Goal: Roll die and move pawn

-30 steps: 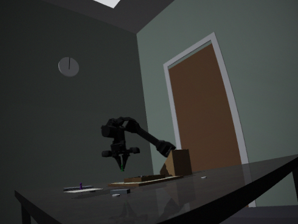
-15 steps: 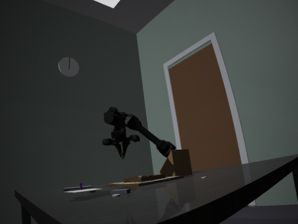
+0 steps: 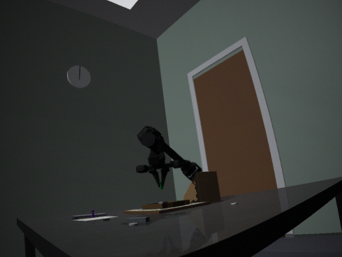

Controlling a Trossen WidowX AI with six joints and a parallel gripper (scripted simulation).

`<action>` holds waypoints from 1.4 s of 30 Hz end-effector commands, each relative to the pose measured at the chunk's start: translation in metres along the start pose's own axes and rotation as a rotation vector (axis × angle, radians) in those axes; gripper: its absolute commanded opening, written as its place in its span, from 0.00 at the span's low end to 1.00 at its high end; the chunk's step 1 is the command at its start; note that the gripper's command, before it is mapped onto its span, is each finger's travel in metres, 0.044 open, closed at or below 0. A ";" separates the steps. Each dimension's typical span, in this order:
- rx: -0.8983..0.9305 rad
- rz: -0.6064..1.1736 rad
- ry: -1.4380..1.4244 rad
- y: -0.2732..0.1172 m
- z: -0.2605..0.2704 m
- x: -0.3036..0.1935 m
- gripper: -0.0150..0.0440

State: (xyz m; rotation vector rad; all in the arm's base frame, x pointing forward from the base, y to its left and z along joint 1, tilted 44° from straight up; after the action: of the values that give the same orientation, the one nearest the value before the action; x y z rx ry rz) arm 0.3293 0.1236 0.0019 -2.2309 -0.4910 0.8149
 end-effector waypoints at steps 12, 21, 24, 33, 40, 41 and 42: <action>0.002 0.008 -0.004 0.035 0.061 -0.006 0.25; 0.001 0.008 -0.004 0.067 0.061 -0.006 0.25; 0.001 0.008 -0.004 0.067 0.061 -0.006 0.25; 0.000 0.009 -0.004 0.079 0.061 -0.006 0.25; 0.003 0.001 0.006 0.078 0.059 -0.005 0.39; 0.003 0.001 0.006 0.078 0.059 -0.005 0.43; 0.003 0.001 0.006 0.078 0.059 -0.005 0.48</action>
State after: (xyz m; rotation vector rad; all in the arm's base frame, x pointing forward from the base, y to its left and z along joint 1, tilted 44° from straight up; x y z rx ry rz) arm 0.2935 0.0956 -0.0857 -2.2298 -0.4842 0.8120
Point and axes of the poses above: the point midway between the two fingers, 35 mm back from their tips, its own y axis out along the fingers, its own z axis across the jaws, x = y × z, the point moved 3 cm from there along -y, back along the fingers, and after that the axes turned 1 degree about y, right-handed, at the moved point
